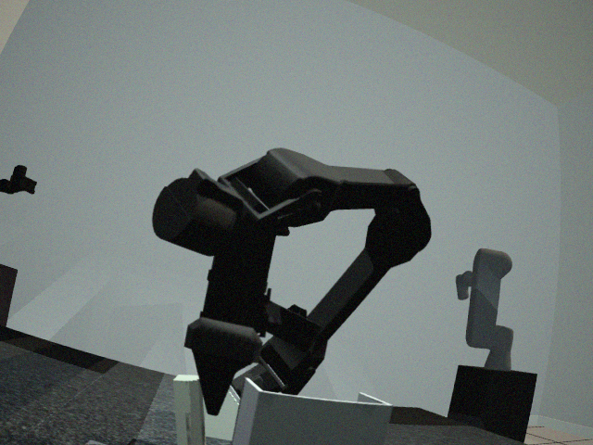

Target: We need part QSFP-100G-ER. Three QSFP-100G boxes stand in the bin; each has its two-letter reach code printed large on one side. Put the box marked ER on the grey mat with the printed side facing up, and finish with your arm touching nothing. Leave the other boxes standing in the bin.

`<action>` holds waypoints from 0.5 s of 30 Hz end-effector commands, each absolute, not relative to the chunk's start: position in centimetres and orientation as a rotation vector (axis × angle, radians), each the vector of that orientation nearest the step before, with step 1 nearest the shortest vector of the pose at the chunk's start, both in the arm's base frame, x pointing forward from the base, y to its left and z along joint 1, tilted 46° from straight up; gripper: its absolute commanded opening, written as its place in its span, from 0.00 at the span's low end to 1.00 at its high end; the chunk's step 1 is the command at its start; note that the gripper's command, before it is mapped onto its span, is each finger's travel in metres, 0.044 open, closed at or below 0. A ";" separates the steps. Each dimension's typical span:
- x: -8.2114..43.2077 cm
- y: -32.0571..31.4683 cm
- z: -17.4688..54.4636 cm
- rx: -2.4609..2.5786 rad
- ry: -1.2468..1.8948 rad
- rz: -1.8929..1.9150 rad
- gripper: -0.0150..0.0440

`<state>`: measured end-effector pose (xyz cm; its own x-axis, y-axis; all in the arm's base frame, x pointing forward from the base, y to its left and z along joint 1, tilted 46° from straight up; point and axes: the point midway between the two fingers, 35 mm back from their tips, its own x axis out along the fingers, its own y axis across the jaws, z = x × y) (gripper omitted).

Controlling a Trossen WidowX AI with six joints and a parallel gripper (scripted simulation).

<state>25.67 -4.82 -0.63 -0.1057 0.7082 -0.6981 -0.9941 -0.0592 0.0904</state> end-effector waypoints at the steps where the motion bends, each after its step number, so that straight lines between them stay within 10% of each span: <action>1: 25.6 -5.3 -1.2 -0.571 0.668 1.577 0.25; 15: 25.6 -5.4 -1.2 -0.567 0.666 1.573 0.25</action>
<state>25.64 -5.46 -1.21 -0.1038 0.7074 -0.6991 -0.9944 -0.0587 0.0883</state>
